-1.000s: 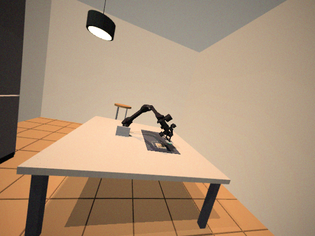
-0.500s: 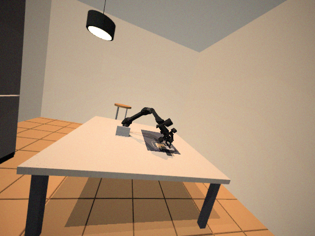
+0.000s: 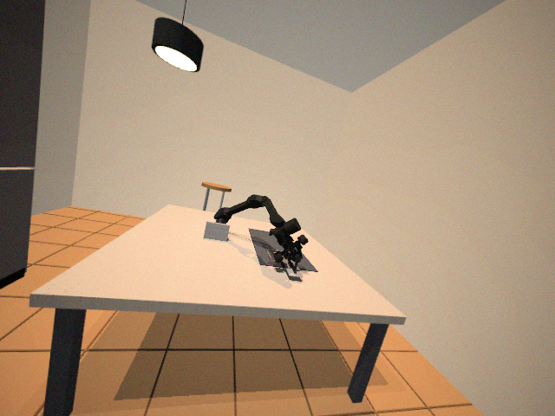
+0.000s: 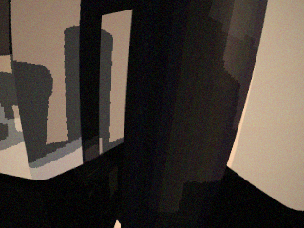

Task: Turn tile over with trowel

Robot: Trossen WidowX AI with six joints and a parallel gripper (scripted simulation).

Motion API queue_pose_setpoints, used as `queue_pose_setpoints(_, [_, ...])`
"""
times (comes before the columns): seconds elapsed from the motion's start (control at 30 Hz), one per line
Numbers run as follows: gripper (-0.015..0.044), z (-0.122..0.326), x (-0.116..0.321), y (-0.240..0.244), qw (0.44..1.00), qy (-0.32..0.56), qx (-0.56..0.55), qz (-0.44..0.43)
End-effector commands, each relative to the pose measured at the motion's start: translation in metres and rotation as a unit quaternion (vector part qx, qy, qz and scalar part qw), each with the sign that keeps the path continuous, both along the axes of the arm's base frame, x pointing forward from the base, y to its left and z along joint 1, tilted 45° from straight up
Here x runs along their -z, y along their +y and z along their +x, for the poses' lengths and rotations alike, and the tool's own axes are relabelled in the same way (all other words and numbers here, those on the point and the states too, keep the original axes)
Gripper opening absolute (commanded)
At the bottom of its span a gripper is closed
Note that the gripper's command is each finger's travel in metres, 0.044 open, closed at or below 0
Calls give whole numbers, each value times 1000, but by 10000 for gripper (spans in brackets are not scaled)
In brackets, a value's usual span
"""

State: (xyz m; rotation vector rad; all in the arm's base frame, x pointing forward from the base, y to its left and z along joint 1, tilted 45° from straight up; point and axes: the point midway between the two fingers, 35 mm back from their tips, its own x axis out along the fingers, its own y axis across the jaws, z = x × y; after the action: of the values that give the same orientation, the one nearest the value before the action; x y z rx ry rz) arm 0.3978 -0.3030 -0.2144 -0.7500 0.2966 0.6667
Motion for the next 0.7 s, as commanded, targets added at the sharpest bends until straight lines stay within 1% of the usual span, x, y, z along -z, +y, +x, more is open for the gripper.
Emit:
queue_pose_setpoints(0.0, [0, 4, -9, -9, 1000, -14, 1, -9])
queue_pose_setpoints(0.37, [0, 4, -9, -9, 1000, -14, 1, -9])
queue_pose_setpoints(0.4, [0, 4, -4, -3, 1000, -6, -2, -6])
queue_pose_setpoints(0.67, [0, 37, -43, 22, 999, 27, -14, -11])
